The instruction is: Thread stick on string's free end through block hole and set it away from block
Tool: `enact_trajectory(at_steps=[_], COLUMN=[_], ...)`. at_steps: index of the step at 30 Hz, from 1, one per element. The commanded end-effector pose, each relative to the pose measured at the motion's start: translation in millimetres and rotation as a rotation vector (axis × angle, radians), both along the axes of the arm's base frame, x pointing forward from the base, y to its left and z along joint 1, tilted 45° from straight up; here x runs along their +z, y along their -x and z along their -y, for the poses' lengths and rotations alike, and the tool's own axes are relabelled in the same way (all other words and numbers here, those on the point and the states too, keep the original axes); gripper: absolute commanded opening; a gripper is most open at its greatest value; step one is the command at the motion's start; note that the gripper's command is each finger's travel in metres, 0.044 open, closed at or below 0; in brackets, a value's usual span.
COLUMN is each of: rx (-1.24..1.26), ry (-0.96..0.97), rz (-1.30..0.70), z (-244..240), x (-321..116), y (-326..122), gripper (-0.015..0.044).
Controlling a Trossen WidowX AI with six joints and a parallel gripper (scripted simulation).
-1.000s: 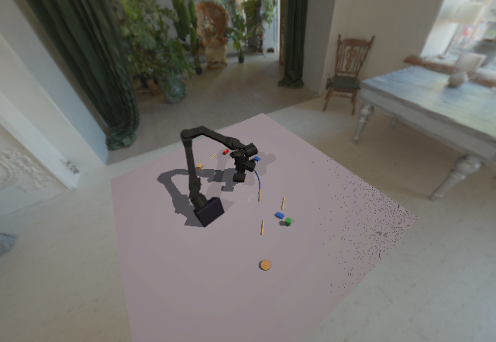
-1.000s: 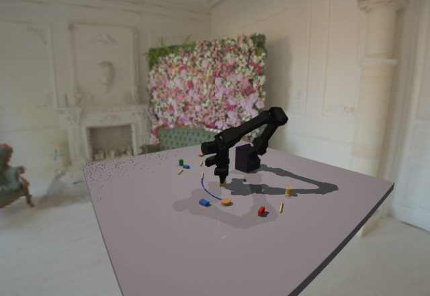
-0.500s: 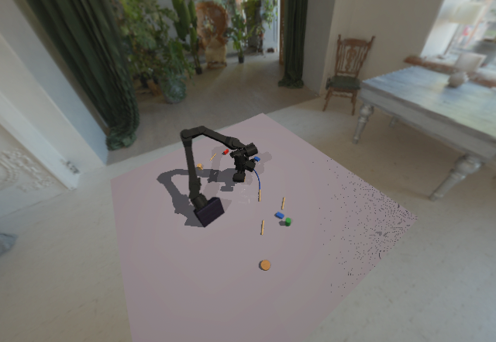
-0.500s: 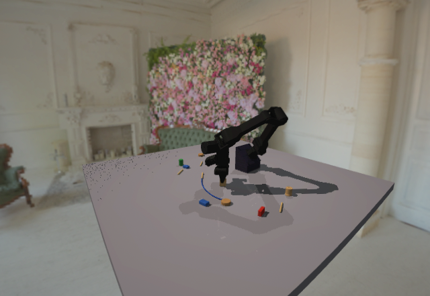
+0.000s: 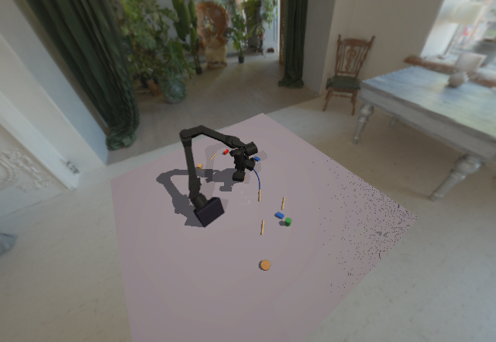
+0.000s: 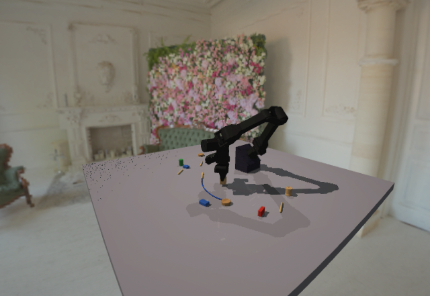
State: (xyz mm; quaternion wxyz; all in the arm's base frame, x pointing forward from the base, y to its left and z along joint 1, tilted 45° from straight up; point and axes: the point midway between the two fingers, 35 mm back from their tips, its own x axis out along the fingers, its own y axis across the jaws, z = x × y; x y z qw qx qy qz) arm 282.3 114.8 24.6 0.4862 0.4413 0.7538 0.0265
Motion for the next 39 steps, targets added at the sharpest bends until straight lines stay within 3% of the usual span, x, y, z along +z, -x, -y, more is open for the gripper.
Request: enact_trajectory(at_steps=[1,39], rx=[0.005,-0.215], ry=[0.004,0.361], rz=[0.008,0.306], z=[2,-18], x=[2,7], y=[-2,23], gripper=[0.0,0.0])
